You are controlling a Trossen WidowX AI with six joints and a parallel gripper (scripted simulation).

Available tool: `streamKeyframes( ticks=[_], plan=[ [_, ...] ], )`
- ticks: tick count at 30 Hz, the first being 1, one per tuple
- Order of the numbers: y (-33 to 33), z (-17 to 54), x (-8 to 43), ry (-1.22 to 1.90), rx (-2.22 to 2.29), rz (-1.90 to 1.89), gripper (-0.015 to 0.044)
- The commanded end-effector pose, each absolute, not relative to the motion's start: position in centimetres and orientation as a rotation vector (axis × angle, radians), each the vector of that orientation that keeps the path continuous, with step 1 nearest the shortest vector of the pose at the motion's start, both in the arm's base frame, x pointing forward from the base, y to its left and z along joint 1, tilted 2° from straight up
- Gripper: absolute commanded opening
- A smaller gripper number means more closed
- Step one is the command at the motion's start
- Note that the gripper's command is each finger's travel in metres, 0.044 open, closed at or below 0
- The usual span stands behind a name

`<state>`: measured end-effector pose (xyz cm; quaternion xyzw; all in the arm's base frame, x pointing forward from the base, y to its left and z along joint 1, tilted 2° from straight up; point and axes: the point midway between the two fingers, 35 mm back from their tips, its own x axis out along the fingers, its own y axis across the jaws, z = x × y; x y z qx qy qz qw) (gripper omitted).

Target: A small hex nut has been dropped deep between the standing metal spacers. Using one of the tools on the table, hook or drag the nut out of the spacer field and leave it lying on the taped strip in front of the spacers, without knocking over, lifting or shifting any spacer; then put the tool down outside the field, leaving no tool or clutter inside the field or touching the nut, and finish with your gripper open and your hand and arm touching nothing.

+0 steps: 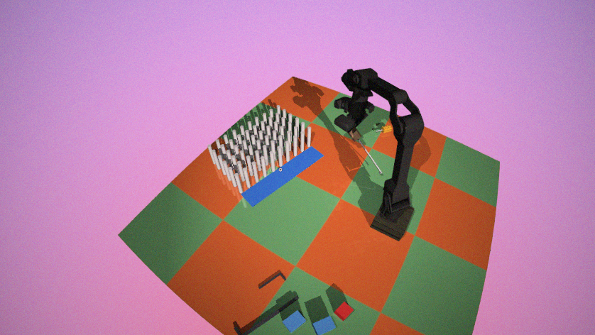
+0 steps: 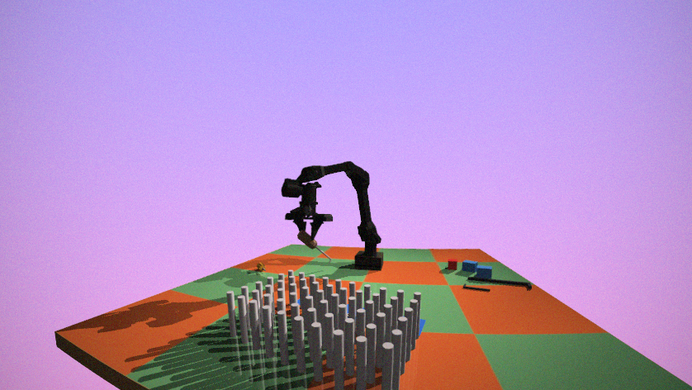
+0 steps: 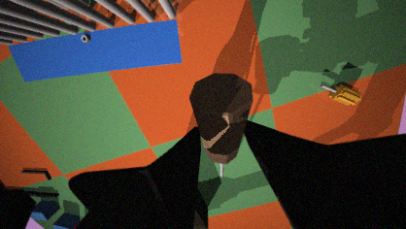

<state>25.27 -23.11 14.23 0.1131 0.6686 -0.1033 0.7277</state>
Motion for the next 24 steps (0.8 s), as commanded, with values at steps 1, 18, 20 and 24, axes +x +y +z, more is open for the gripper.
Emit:
streamKeyframes(
  ticks=[1,18,20,24],
  plan=[
    [-24.3,14.2,24.7,1.451,0.359,-0.298,0.0000],
    [-29.9,14.2,21.0,1.297,0.871,-0.626,0.0000],
    [-30.5,14.2,20.5,1.272,0.933,-0.663,0.0000],
    [-31.8,14.2,19.4,1.219,1.055,-0.737,0.0000]
  ],
)
